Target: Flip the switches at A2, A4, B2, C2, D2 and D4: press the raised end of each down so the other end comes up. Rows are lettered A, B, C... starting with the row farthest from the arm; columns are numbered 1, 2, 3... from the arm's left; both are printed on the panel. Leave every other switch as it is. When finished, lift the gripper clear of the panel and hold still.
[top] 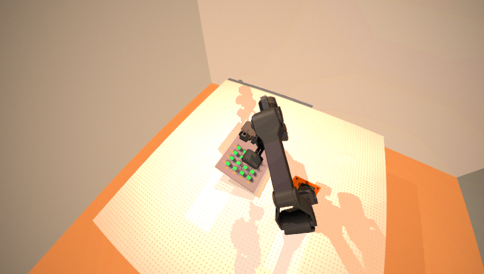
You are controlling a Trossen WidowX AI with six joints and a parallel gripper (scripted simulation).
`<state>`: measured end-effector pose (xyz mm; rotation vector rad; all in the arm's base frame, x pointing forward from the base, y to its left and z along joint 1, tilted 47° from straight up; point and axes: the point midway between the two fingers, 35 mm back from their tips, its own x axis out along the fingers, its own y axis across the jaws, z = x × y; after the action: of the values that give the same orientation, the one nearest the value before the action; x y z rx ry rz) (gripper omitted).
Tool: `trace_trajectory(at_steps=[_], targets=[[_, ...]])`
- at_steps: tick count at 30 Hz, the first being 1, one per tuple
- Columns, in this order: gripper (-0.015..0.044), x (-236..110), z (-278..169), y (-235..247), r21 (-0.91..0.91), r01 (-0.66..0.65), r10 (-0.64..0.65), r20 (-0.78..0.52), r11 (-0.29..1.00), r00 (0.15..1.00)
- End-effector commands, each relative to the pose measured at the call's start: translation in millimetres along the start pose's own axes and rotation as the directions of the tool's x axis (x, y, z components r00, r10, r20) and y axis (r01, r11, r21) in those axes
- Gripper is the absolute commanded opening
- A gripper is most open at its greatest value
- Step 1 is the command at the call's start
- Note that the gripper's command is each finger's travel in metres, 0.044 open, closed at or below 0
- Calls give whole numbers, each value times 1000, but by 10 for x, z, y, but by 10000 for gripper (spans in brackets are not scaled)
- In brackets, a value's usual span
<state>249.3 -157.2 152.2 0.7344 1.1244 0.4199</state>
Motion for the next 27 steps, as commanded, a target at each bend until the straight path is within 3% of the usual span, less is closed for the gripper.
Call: trace_trajectory(at_steps=[1, 9, 15, 19, 27], targets=[[374, 19, 16, -1, 0, 1, -1, -1, 1000, 1000], [164, 912, 617, 171, 8, -2, 2, -22, 1000, 1000], [6, 935, 629, 180, 8, -3, 3, -22, 1000, 1000], [0, 1255, 633, 185, 7, -4, 4, -45, 1000, 999], [0, 1382, 629, 189, 7, -5, 5, -47, 1000, 999]])
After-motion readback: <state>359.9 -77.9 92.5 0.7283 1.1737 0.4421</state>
